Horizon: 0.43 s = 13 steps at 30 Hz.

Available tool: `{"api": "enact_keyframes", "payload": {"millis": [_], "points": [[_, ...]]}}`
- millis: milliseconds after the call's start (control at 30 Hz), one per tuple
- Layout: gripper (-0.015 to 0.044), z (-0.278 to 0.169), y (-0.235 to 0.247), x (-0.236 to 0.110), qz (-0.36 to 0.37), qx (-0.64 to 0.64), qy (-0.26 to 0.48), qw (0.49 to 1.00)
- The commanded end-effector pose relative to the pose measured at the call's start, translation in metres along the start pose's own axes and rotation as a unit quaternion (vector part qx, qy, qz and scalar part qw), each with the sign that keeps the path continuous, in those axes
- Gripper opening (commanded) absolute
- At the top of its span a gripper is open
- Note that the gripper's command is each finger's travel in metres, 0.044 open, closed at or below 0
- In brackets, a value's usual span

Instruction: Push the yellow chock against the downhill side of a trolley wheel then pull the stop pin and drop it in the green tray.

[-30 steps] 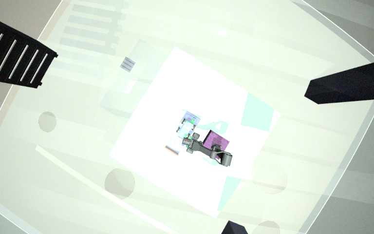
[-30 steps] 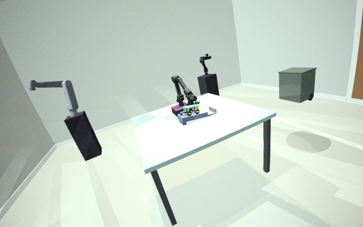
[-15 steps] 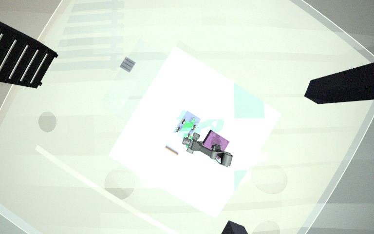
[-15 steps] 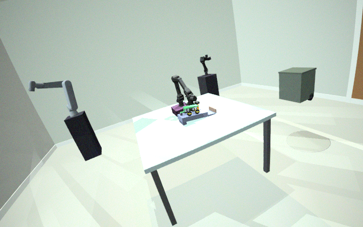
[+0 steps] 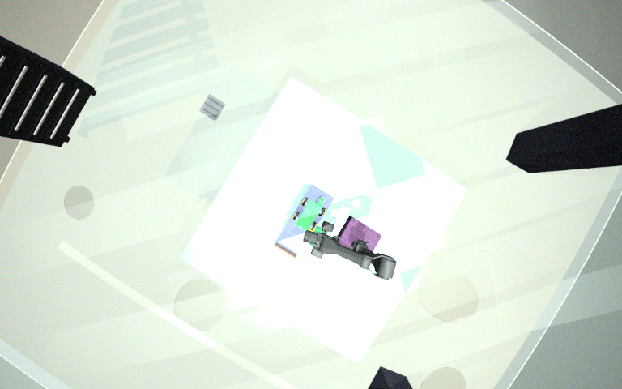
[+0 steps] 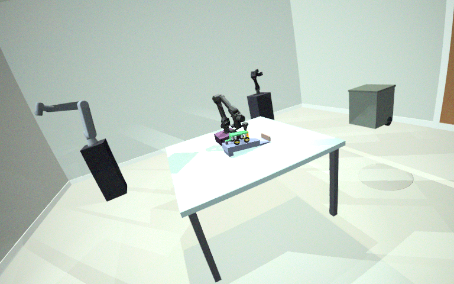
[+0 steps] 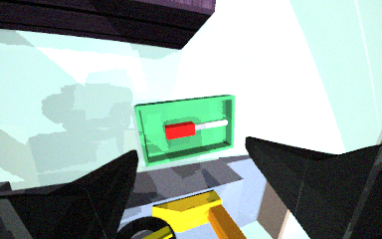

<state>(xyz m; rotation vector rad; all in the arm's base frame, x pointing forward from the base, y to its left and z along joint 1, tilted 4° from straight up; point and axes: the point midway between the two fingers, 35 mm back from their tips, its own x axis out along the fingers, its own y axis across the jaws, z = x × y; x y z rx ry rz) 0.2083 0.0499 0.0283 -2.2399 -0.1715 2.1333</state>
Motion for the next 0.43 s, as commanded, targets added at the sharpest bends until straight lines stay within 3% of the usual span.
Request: {"api": "enact_keyframes", "payload": {"millis": [0,400], "points": [[0.0440,-0.002,-0.004,-0.015,-0.003,0.001,0.005,1.000],[0.0440,-0.004,-0.010,-0.043,-0.004,0.000,0.005,1.000]]}}
